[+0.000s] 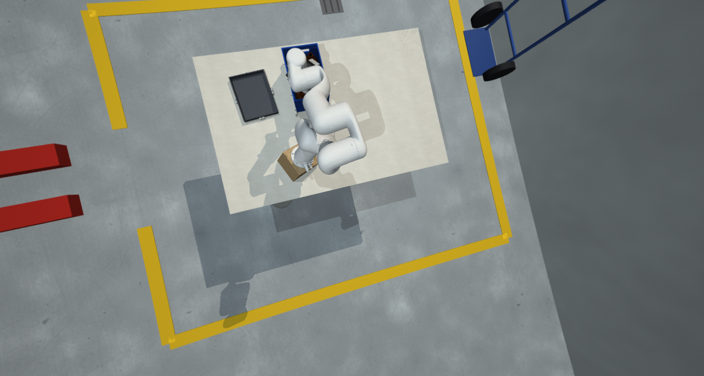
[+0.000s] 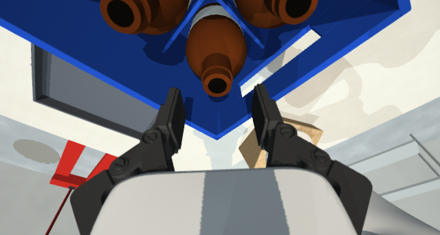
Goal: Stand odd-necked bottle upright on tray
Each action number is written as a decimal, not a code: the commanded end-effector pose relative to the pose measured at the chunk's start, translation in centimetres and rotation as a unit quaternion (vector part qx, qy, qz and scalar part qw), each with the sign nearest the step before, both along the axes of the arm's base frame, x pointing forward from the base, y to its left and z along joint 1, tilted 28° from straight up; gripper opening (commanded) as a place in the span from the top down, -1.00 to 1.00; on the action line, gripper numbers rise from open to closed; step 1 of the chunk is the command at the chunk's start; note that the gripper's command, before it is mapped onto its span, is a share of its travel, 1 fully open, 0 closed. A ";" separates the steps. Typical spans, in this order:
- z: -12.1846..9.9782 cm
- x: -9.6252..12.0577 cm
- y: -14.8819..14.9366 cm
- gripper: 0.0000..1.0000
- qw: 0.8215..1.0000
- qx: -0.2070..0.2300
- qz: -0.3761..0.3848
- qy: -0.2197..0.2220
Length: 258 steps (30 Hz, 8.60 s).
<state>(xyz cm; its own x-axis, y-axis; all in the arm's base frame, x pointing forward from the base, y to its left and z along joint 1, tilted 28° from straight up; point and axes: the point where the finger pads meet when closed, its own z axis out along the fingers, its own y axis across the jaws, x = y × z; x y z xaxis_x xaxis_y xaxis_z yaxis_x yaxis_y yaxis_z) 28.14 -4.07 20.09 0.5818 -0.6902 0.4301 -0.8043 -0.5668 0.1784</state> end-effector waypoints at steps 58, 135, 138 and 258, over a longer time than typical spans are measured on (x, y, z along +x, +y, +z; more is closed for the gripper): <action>-3.5 0.6 -1.8 -0.30 1.000 0.000 0.001 -0.002; -3.5 0.6 -1.8 -0.30 1.000 0.000 0.001 -0.002; -3.5 0.6 -1.8 -0.30 1.000 0.000 0.001 -0.002; 5.6 7.9 1.1 -0.30 1.000 0.003 0.002 -0.004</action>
